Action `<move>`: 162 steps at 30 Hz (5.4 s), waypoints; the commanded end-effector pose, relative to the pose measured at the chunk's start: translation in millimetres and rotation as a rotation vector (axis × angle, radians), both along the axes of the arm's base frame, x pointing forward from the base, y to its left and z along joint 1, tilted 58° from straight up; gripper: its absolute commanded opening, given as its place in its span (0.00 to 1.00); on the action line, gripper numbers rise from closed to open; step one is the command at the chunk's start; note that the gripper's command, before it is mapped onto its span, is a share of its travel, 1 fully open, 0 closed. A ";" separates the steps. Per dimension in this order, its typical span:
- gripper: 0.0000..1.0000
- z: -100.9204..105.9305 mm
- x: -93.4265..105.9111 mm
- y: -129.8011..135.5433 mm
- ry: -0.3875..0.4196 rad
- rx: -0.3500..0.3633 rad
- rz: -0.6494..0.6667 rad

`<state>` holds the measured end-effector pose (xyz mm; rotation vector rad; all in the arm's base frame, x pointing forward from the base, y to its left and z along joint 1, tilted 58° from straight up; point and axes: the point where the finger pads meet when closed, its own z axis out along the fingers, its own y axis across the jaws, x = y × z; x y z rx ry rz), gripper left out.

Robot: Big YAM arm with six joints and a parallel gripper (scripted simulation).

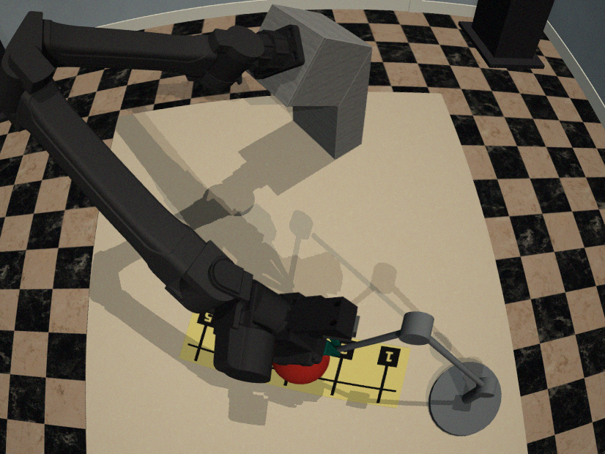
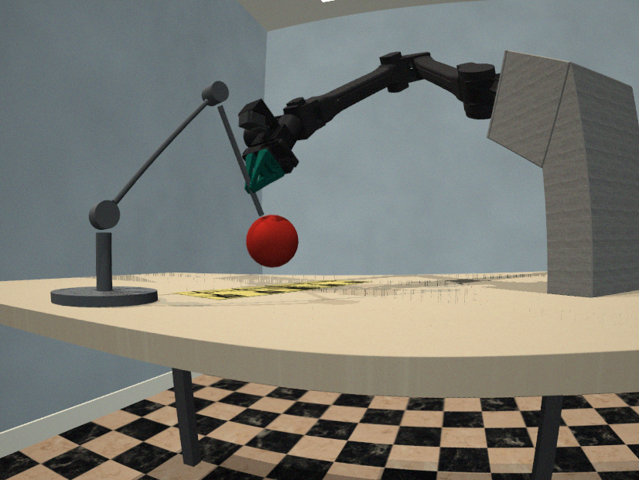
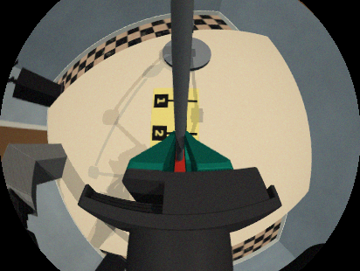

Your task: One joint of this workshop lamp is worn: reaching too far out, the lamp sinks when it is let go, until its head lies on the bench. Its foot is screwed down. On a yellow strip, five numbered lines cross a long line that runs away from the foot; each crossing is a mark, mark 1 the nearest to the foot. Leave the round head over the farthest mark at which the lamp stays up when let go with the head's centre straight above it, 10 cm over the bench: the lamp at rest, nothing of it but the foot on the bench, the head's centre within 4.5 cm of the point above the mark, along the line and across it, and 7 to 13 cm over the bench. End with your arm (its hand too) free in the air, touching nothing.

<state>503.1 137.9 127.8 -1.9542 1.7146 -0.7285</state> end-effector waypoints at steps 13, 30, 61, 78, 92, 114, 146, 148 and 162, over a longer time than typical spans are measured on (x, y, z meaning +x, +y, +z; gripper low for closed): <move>0.00 23.3 -0.7 -9.4 -0.036 -0.001 -0.005; 0.00 31.3 -2.3 -11.9 -0.036 -0.001 -0.005; 0.00 51.2 10.0 -13.2 -0.036 -0.001 -0.005; 1.00 51.2 17.4 -9.7 -0.028 -0.003 -0.003; 1.00 21.6 -0.4 -5.1 0.025 -0.015 0.010; 1.00 26.4 3.3 -6.1 0.016 -0.013 0.006; 1.00 24.9 2.3 -6.5 0.018 -0.013 0.006; 1.00 24.9 2.3 -6.5 0.018 -0.013 0.006; 1.00 28.1 -0.6 -6.4 0.018 -0.013 0.006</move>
